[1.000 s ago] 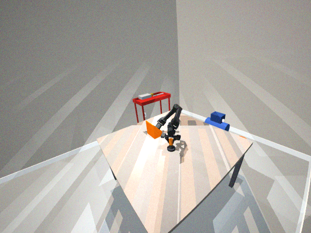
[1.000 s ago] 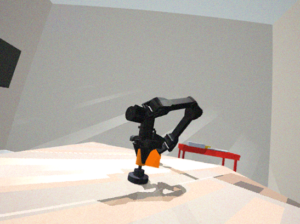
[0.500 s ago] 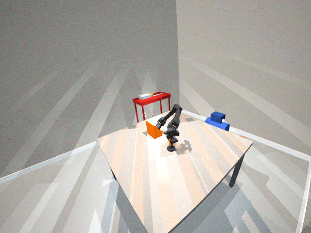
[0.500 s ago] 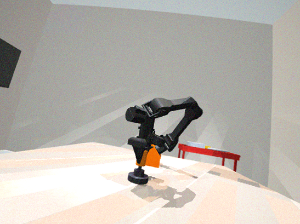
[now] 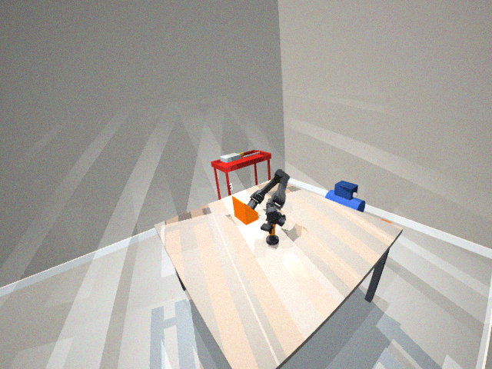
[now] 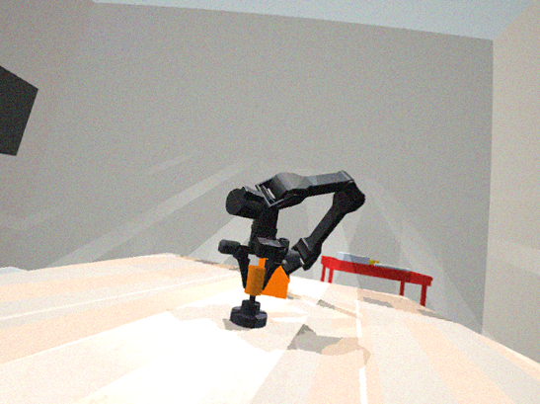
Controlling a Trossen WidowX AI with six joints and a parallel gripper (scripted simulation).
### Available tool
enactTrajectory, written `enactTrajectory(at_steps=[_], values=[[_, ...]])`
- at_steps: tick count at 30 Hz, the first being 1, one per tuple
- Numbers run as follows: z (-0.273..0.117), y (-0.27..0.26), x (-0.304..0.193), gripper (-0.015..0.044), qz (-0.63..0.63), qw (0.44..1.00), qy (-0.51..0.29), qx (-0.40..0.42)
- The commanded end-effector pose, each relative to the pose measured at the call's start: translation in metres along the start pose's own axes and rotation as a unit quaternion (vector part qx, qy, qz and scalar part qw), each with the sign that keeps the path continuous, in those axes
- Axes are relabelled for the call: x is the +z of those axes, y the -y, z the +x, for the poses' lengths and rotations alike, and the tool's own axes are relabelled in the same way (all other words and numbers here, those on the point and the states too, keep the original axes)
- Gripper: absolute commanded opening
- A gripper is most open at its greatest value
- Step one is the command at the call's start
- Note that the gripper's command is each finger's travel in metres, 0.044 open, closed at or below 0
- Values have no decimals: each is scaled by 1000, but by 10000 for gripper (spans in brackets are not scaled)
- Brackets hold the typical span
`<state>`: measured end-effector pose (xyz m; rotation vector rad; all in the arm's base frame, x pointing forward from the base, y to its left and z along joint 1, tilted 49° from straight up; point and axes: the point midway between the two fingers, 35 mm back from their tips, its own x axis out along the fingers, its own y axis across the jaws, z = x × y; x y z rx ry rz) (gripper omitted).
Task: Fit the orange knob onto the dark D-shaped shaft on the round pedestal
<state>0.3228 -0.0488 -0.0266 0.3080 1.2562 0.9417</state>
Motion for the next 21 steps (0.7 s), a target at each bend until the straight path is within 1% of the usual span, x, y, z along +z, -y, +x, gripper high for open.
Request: enactTrajectory(at_steps=[1,3,5,21], values=[[-1,-1,-1,0,239,971,-1,0],[-1,-2,-1,0,294,956,-1,0],[-1,-3,-1,0,319,948,-1,0],[0,0,0,0,322,947,-1,0]])
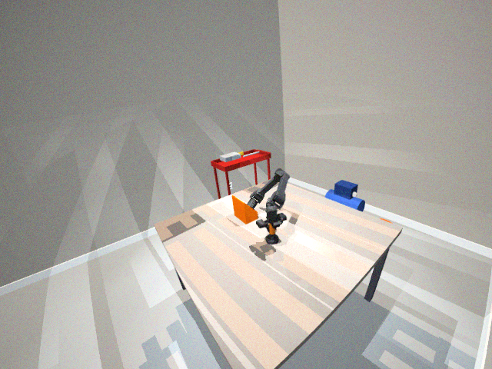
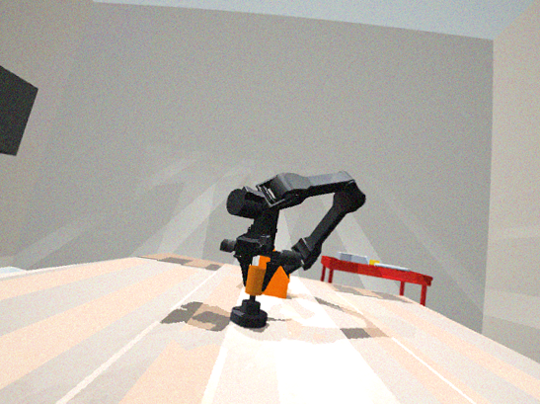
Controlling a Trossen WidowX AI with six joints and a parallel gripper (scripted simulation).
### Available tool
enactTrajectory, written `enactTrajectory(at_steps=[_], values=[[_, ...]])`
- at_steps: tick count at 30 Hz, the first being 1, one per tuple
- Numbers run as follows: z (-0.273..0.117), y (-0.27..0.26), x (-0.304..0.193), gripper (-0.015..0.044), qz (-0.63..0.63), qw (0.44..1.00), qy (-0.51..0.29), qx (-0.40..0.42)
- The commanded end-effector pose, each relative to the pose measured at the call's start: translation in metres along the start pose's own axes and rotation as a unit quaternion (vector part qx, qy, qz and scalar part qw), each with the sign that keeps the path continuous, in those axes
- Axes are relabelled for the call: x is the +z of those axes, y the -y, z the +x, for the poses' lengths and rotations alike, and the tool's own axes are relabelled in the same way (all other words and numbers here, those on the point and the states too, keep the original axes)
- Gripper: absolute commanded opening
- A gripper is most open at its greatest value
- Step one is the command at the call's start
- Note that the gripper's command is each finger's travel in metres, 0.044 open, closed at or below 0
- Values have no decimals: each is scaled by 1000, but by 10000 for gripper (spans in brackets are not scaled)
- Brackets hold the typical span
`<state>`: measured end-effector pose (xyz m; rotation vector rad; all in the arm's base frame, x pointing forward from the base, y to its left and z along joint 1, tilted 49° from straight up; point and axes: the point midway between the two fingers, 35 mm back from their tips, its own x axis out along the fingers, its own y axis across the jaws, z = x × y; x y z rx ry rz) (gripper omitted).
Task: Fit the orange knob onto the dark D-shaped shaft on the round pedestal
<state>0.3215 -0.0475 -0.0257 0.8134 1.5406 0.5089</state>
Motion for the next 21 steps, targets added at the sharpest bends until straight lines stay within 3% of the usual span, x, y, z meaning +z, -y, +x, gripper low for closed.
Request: enactTrajectory(at_steps=[1,21], values=[[0,1,2,0,3,1000,0,-1],[3,0,-1,0,3,1000,0,-1]])
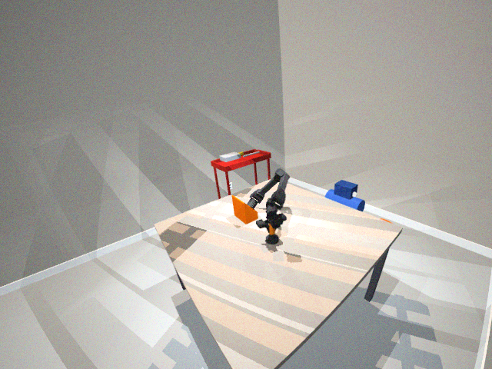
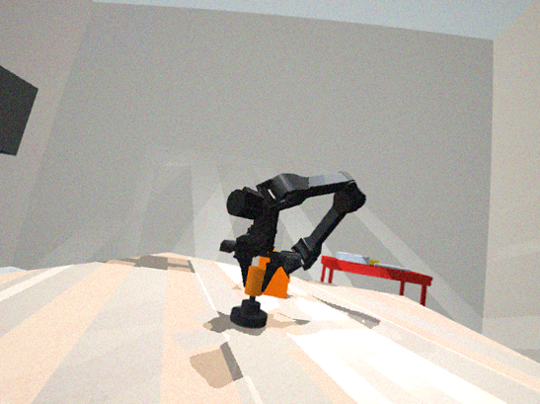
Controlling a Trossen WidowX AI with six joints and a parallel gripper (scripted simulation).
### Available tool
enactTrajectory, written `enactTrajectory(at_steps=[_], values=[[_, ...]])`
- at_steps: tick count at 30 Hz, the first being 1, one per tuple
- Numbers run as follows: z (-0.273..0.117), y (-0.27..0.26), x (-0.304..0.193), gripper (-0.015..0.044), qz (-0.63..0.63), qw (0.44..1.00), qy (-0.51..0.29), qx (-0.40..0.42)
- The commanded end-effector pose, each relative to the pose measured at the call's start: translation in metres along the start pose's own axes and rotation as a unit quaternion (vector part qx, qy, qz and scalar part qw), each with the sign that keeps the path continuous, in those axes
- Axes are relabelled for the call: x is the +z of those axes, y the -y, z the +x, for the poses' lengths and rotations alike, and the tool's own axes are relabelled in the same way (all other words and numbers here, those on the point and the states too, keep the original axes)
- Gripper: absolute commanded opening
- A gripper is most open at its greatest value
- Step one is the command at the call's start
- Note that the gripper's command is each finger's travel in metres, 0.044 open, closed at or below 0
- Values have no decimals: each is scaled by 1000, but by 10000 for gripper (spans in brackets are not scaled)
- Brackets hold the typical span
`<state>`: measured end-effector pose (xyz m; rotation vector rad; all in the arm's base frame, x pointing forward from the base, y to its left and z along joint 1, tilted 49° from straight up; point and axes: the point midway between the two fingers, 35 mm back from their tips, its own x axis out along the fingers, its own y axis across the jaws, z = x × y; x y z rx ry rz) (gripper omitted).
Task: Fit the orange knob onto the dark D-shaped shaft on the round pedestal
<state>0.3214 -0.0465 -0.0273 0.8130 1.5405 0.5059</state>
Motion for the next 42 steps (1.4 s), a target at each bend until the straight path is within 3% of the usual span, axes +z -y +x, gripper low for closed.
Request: enactTrajectory(at_steps=[1,11,19,42], values=[[1,0,-1,0,3,1000,-1,0],[-5,0,0,0,7,1000,-1,0],[-1,1,2,0,107,994,-1,0],[0,0,1,0,107,994,-1,0]])
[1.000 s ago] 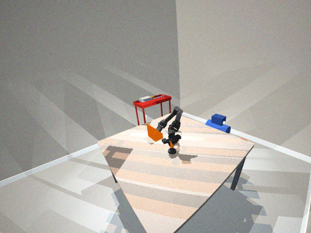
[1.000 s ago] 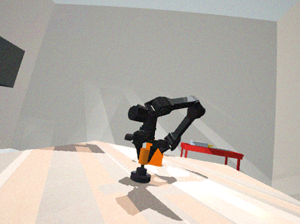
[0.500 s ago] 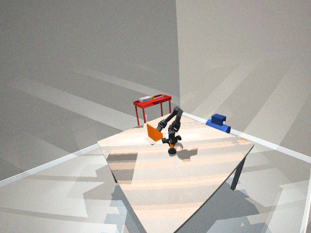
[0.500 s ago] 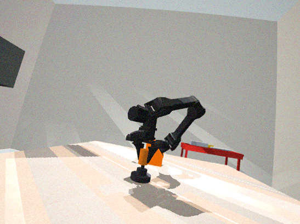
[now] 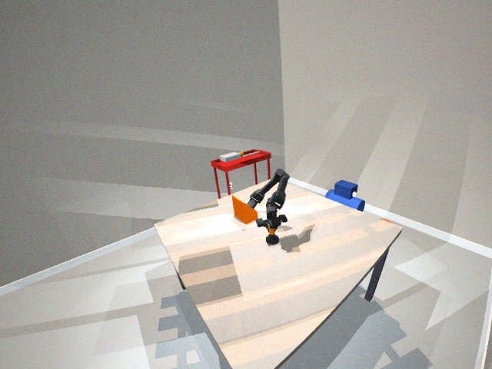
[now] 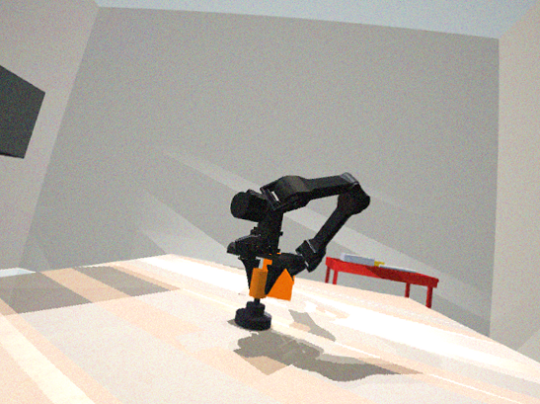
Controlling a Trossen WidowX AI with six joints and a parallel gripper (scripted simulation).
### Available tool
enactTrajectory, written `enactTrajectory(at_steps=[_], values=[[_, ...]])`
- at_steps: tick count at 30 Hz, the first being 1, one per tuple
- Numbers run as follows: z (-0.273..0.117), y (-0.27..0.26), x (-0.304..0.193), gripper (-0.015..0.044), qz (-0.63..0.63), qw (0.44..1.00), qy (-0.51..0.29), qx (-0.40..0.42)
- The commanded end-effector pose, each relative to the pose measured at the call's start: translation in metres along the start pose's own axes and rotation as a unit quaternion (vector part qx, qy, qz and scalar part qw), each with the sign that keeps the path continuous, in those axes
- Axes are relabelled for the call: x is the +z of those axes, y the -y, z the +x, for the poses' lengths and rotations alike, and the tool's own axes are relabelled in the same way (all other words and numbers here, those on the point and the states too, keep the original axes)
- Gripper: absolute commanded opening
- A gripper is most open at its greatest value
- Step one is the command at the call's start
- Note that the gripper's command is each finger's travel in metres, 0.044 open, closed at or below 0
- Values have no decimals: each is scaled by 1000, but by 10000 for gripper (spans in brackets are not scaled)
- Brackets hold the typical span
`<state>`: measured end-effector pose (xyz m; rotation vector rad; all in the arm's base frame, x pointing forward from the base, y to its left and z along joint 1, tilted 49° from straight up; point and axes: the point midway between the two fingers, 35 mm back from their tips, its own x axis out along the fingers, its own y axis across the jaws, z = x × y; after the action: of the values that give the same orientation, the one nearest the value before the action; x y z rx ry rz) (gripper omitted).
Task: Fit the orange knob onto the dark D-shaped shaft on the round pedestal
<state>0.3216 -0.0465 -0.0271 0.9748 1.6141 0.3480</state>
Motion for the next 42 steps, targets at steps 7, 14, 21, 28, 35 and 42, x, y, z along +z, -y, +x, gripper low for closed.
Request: enactTrajectory(at_steps=[7,14,21,28,35,42], values=[[-3,1,1,0,2,1000,1,0],[-3,1,1,0,77,997,1,0],[0,0,0,0,106,994,1,0],[0,0,1,0,106,994,1,0],[0,1,1,0,106,994,1,0],[-4,0,1,0,119,993,1,0]])
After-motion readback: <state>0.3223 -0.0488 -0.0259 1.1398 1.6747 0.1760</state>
